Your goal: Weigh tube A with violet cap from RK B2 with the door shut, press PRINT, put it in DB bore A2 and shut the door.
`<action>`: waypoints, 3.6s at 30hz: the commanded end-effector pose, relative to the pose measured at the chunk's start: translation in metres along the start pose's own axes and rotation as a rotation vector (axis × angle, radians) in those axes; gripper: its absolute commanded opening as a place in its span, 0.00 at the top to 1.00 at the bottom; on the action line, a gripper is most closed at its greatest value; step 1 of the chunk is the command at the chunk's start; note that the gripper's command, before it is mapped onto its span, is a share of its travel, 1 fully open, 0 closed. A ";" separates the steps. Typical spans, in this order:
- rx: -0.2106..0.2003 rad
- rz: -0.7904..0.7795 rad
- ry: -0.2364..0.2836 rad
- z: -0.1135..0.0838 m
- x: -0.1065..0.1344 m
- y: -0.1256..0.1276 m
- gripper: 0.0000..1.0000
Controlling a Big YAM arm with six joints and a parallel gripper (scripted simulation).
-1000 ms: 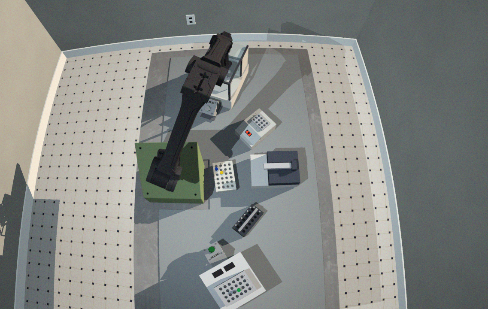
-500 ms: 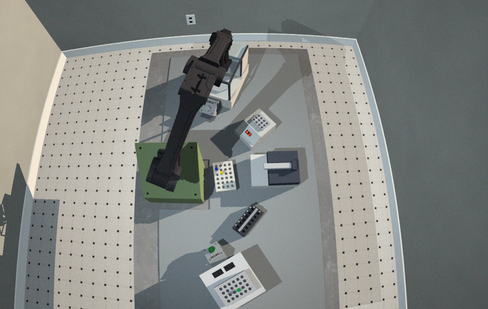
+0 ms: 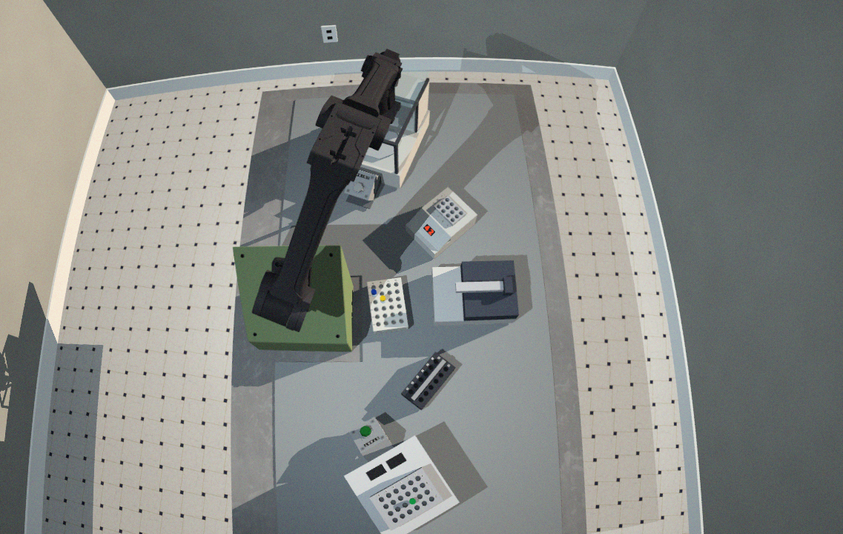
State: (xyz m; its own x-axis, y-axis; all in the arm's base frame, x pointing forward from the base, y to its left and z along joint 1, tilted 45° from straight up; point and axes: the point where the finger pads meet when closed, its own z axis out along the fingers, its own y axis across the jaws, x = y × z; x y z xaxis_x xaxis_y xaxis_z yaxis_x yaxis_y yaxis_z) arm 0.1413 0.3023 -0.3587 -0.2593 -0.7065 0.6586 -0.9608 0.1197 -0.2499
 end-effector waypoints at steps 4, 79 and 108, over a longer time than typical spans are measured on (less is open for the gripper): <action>-0.001 0.010 -0.028 -0.012 -0.012 -0.001 0.64; 0.002 0.019 -0.070 -0.113 -0.020 0.000 0.64; -0.002 0.020 -0.061 -0.152 -0.018 0.000 0.64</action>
State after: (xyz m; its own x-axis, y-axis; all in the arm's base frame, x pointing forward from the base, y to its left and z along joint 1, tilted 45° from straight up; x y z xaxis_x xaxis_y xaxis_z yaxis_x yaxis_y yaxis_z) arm 0.1285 0.3815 -0.2754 -0.2570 -0.7038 0.6623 -0.9616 0.1176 -0.2481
